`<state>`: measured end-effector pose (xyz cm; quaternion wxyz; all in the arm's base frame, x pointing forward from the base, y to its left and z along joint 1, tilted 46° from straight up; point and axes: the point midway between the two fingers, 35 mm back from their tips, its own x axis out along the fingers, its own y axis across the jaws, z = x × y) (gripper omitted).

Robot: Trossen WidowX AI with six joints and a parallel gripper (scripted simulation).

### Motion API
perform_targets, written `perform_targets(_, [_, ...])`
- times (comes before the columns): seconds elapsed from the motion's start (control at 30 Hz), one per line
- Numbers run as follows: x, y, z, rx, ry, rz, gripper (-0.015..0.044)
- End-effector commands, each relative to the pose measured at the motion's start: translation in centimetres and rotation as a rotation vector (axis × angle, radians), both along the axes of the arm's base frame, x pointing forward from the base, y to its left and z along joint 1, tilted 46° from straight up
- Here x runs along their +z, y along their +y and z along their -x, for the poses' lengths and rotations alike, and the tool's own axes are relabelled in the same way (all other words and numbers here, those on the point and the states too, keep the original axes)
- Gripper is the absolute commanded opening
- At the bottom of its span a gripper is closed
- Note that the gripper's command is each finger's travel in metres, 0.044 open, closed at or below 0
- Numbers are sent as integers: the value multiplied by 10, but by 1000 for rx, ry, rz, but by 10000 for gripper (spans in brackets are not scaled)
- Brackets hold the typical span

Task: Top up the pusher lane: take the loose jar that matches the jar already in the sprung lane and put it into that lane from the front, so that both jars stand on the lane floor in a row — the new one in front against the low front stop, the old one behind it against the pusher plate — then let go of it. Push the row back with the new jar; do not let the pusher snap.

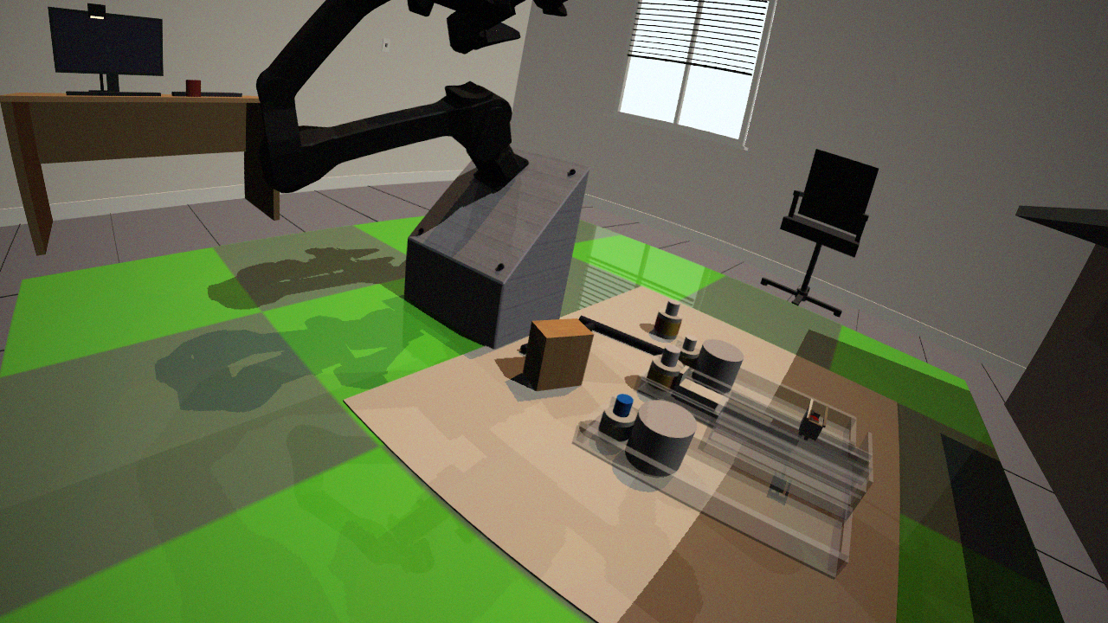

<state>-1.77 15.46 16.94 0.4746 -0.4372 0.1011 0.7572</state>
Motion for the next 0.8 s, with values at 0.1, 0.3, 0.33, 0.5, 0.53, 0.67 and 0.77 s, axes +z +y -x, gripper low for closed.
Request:
perform_targets(0.1, [-6,15,-16,-129,11,83,440])
perform_targets(0.3, [-27,45,-60,-443,26,269,440])
perform_targets(0.33, [-32,48,-66,-496,47,297,440])
perform_targets(0.5, [-49,58,-87,-665,91,380,440])
perform_targets(0.53, [-53,60,-93,-709,92,401,440])
perform_targets(0.67, [-78,68,-125,-933,91,499,440])
perform_targets(0.77, [-100,67,-149,-1107,84,567,440])
